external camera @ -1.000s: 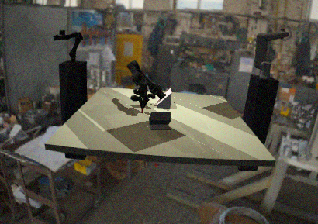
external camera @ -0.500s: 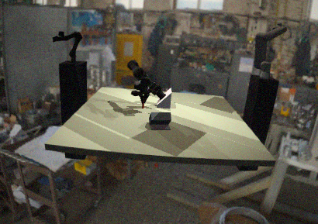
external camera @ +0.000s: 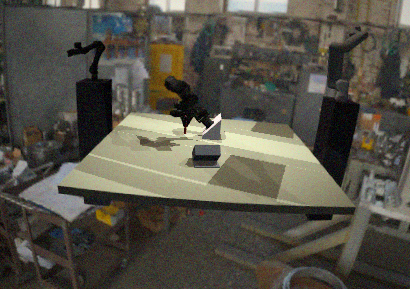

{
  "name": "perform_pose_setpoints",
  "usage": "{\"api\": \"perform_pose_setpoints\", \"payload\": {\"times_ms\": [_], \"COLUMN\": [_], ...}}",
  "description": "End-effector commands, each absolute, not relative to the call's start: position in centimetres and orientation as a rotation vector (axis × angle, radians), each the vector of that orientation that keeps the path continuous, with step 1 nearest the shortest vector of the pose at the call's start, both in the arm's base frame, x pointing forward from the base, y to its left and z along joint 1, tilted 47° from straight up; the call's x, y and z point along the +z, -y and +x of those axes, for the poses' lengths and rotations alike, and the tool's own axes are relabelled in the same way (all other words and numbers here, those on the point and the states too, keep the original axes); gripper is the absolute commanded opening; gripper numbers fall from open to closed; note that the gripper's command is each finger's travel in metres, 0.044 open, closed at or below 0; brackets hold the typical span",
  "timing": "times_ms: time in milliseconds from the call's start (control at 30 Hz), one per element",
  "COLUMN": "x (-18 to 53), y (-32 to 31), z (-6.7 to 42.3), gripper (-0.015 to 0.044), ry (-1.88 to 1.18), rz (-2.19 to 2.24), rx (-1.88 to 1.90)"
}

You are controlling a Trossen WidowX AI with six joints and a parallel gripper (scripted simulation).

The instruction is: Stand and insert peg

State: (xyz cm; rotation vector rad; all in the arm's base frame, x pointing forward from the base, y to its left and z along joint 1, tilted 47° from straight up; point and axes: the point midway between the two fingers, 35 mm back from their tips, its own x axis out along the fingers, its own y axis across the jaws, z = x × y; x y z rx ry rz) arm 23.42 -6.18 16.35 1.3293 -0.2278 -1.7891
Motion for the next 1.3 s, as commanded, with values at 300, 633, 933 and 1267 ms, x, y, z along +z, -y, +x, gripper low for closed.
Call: {"api": "perform_pose_setpoints", "payload": {"times_ms": [300, 633, 933, 1267], "x": [15.4, 14.6, 14.0, 13.4], "y": [5.2, 4.5, 3.8, 3.0], "z": [25.0, 26.1, 27.1, 28.2], "gripper": [0.0, 0.0, 0.0, 0.0], "ry": [0.172, 0.127, 0.09, 0.051], "rz": [1.364, 1.381, 1.393, 1.404], "rx": [-1.707, -1.637, -1.573, -1.501]}}
